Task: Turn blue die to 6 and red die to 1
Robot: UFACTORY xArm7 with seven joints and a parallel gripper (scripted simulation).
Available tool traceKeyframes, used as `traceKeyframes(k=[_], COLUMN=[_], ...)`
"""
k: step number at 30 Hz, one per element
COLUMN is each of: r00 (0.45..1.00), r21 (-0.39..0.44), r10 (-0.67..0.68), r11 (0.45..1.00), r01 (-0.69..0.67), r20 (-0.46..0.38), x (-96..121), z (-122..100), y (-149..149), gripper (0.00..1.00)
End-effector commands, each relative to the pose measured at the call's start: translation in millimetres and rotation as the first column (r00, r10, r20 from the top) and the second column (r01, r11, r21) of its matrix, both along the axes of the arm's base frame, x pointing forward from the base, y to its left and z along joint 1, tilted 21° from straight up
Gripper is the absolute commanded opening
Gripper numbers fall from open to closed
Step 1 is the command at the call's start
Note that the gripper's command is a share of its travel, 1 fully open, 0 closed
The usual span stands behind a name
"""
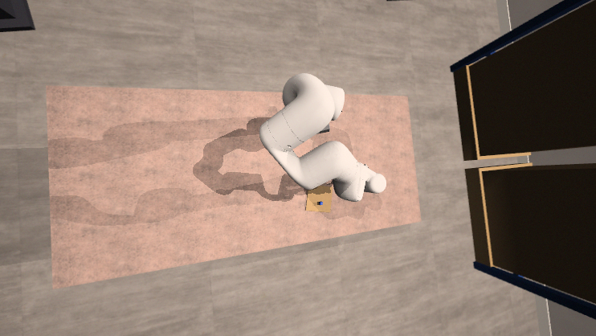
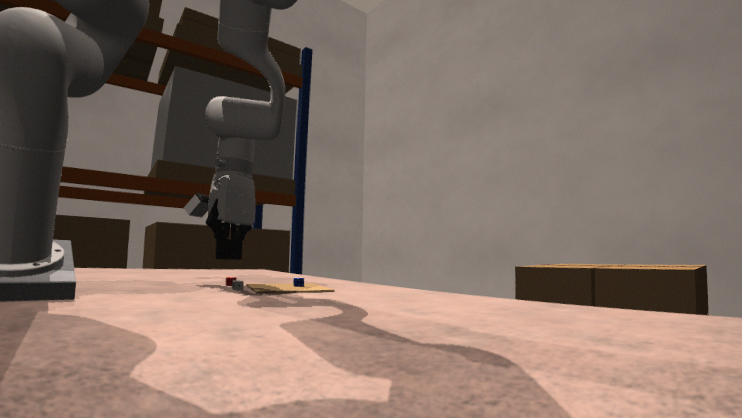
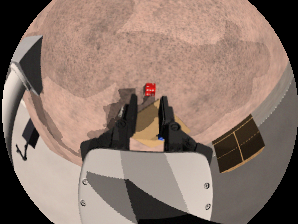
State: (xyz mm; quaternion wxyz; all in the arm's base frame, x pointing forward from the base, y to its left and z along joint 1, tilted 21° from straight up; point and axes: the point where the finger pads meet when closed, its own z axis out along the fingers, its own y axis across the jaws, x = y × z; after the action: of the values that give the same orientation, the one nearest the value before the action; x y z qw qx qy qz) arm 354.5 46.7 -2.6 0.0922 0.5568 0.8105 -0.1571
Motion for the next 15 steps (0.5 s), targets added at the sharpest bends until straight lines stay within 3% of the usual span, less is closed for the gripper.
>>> traceKeyframes(k=[1,15], r00=[1.0,1.0], r21=[0.0,0.0], r10=[0.002,0.002], r11=[1.0,1.0], r01=[-0.002,-0.002], r20=[0.004,0.004], x=[1,1], z=[-3,-22], y=[0,-8], gripper=[0.31,0.31])
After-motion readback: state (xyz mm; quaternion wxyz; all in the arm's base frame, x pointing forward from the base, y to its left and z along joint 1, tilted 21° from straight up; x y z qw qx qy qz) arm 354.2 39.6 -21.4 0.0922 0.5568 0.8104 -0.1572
